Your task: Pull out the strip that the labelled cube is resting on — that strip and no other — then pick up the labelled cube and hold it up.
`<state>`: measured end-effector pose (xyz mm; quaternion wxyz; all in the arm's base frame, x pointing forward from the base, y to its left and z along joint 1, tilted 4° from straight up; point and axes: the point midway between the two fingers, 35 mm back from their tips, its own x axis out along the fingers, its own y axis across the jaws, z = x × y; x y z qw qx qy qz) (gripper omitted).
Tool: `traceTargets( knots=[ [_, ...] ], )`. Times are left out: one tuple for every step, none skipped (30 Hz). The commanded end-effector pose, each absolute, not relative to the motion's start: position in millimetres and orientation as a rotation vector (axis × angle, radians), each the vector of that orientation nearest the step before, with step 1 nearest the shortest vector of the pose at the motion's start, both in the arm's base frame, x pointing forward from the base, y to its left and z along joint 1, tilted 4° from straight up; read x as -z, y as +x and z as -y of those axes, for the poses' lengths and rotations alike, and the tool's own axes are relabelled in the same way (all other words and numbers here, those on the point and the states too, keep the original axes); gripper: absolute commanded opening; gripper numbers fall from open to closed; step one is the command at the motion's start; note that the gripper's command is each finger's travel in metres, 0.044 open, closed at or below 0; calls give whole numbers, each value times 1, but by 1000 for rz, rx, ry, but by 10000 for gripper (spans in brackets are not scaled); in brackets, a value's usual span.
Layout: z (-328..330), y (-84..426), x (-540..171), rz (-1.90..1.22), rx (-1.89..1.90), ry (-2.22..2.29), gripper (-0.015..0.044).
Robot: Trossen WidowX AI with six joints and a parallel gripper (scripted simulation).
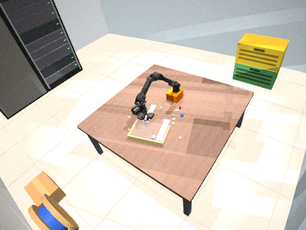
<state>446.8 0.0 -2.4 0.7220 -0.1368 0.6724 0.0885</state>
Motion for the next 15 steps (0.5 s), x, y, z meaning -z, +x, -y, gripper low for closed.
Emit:
traceTargets(
  knots=[
    [1,446,7,-1487,-195,-306,250],
    [1,446,7,-1487,-195,-306,250],
    [0,446,5,-1487,-196,-302,224],
    [0,446,5,-1487,-196,-302,198],
    [0,446,5,-1487,-196,-302,171],
    [0,446,5,-1487,-196,-302,145],
    [0,446,5,-1487,-196,-302,138],
    [0,446,5,-1487,-196,-302,132],
    [0,446,5,-1487,-196,-302,125],
    [0,446,5,-1487,-196,-302,118],
    [0,446,5,-1487,-196,-302,112],
    [0,446,5,-1487,-196,-302,105],
    [0,446,5,-1487,-196,-302,79],
    [0,446,5,-1487,-196,-302,53],
    [0,446,4,-1487,-196,-302,26]
  ],
)
